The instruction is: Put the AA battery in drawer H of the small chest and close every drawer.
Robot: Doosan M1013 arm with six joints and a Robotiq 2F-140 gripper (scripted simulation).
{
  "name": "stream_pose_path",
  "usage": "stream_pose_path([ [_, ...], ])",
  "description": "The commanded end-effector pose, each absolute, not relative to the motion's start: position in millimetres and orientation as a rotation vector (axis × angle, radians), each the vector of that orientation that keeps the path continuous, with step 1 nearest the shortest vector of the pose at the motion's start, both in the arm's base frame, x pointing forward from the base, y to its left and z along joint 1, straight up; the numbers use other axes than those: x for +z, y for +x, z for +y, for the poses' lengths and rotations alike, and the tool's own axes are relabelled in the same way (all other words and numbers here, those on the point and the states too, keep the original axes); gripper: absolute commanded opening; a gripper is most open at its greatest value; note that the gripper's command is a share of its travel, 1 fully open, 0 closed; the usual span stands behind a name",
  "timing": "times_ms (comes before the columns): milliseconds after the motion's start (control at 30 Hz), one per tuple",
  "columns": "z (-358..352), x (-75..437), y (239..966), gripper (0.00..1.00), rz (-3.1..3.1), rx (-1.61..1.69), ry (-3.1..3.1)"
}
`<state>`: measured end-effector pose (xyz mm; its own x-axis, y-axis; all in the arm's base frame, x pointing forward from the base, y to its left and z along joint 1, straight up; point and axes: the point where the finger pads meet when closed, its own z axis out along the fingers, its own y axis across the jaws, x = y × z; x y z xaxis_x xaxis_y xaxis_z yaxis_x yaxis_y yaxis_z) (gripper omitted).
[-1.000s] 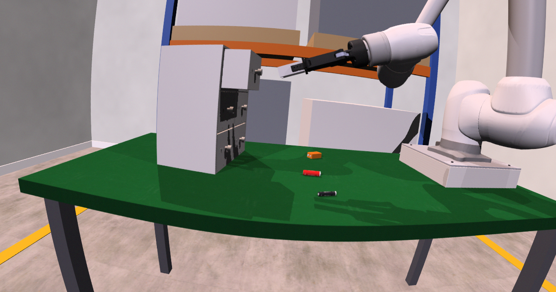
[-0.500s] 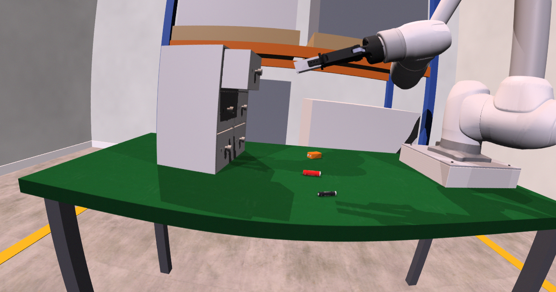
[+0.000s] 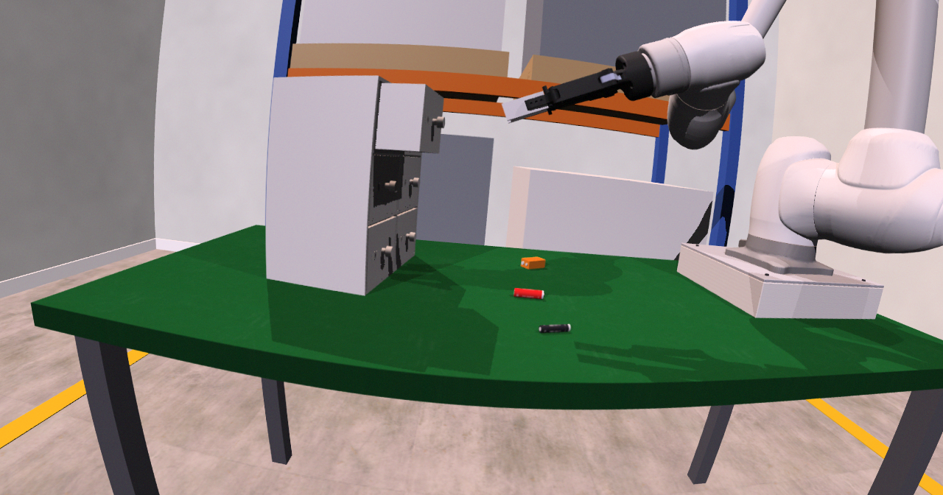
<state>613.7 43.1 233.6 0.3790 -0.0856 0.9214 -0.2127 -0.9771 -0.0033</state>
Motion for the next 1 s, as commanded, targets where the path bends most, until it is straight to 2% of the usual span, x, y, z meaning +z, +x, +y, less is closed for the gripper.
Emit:
stream_pose_path([
  [0,44,237,610,0.2,-0.279,1.605,2.55],
  [967,50,266,581,0.2,-0.309,1.146,2.82],
])
